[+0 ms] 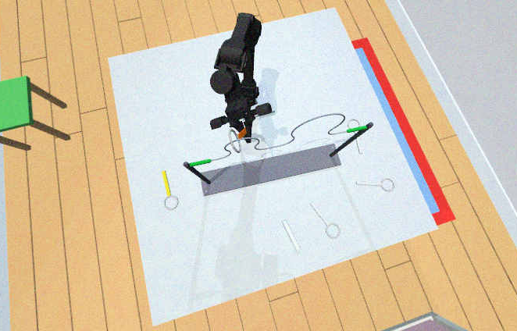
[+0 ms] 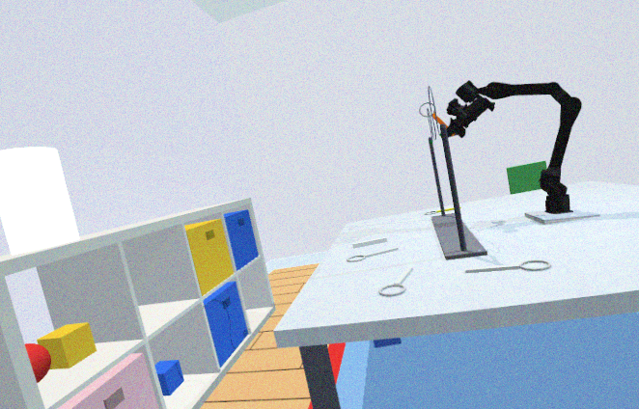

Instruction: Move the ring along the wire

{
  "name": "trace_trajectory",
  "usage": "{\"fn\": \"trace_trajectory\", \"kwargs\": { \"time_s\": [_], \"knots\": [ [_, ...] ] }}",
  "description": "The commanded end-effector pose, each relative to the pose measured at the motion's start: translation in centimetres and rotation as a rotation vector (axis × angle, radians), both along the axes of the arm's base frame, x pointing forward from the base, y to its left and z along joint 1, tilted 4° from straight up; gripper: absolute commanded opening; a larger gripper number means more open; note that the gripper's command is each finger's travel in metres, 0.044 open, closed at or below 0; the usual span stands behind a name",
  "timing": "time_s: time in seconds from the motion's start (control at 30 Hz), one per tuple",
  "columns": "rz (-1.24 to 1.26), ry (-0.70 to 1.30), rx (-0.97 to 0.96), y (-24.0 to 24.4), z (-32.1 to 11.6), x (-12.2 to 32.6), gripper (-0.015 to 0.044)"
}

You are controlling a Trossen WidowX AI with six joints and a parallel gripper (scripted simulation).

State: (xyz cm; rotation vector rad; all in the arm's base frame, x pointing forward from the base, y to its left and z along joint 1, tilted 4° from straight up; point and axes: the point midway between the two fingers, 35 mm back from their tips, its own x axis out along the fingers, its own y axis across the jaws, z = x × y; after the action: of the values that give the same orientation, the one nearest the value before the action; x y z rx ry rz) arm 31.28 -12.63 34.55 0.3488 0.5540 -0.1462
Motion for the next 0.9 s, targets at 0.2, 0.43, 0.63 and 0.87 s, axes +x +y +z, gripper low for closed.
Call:
{"fn": "trace_trajectory", "kwargs": {
  "time_s": [0.2,0.43,0.63,0.87],
  "knots": [
    [0.004,0.033,-0.205,-1.3,-0.3,-0.2,-0.0150],
    [0.007,0.057,-0.351,-2.2,-0.3,-0.4,-0.0150],
    [0.010,0.077,-0.477,-3.1,-0.3,-0.5,-0.0150],
    [0.013,0.099,-0.625,-4.0,0.0,-0.7,-0.0150]
  ]
}}
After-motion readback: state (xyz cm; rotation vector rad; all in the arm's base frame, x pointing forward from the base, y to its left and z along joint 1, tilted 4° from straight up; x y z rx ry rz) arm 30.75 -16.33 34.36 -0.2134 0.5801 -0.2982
